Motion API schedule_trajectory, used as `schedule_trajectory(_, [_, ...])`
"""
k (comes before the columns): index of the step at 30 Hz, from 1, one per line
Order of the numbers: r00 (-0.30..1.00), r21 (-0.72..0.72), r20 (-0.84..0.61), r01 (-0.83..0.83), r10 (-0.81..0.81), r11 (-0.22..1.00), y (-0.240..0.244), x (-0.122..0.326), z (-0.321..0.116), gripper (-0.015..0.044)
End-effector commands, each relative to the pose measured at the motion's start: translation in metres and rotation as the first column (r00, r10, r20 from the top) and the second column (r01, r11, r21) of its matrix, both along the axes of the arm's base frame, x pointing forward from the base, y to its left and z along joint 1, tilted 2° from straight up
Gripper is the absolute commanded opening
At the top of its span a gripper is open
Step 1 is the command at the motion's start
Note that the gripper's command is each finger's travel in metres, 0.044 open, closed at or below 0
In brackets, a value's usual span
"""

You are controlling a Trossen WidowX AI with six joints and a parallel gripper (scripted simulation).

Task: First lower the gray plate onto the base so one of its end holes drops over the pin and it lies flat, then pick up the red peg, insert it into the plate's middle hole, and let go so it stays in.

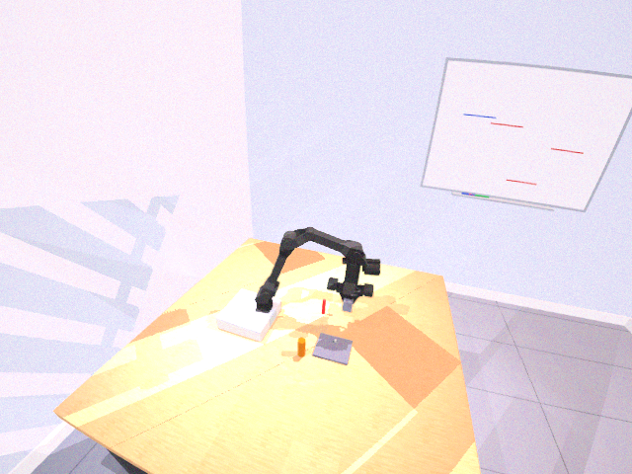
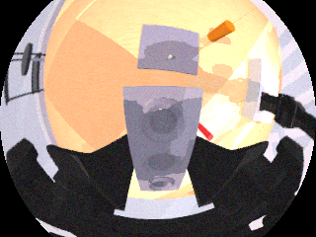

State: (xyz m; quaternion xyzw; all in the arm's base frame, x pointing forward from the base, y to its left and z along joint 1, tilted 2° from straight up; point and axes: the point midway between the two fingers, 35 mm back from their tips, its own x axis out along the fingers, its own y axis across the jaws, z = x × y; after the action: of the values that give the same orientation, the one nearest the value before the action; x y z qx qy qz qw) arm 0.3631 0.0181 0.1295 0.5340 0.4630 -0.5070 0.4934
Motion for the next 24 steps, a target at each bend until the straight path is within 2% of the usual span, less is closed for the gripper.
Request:
schedule_trajectory(1, [1.000, 0.004, 0.003, -0.006, 0.006, 1.000, 0.000, -0.002, 0.012, 0.0000])
schedule_trajectory(24, [0.980, 0.012, 0.001, 0.199, -0.199, 0.980, -0.058, -0.011, -0.021, 0.0000])
